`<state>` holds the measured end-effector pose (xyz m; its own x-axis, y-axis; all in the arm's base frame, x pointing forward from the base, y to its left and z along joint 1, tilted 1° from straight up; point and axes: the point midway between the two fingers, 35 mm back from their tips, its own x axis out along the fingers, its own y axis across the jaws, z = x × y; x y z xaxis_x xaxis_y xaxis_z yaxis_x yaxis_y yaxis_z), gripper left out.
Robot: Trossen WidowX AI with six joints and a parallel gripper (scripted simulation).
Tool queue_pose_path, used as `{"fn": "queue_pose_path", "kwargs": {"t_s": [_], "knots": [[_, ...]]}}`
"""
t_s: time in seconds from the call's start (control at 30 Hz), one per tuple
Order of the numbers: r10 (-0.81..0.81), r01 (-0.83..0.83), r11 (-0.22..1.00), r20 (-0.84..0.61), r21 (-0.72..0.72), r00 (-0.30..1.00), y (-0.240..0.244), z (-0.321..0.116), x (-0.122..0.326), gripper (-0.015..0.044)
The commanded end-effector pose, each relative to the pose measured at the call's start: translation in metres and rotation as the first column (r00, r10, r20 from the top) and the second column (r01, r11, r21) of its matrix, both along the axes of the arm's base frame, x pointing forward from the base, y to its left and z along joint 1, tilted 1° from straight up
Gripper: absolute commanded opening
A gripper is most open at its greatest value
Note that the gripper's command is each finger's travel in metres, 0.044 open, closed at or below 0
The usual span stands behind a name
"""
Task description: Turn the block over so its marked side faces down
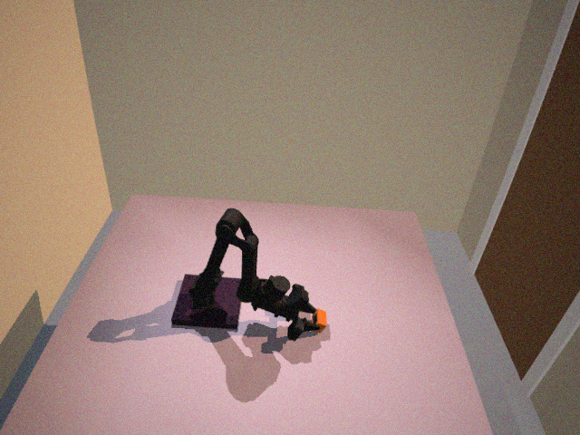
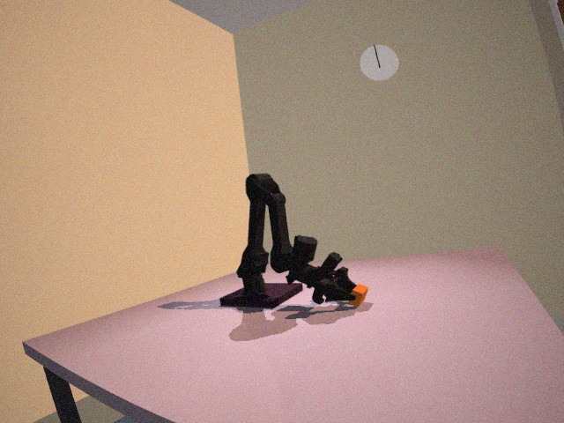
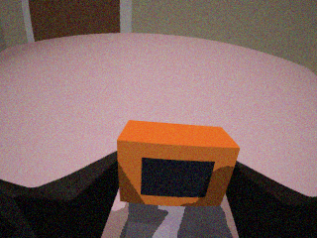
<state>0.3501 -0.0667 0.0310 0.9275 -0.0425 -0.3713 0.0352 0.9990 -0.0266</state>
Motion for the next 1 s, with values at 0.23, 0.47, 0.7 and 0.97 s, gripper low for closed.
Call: {"fn": "queue_pose_path", "kwargs": {"t_s": [0.23,0.47,0.7,0.97], "knots": [[0.003,-0.003,1.000,0.005,0.005,1.000,0.0006,0.0007,0.0001,0.0236],[0.003,-0.003,1.000,0.005,0.005,1.000,0.0006,0.0007,0.0001,0.0420],[0.003,-0.003,1.000,0.005,0.005,1.000,0.0006,0.0007,0.0001,0.0440],[0.003,-0.003,1.000,0.005,0.005,1.000,0.0006,0.0007,0.0001,0.0440]]}}
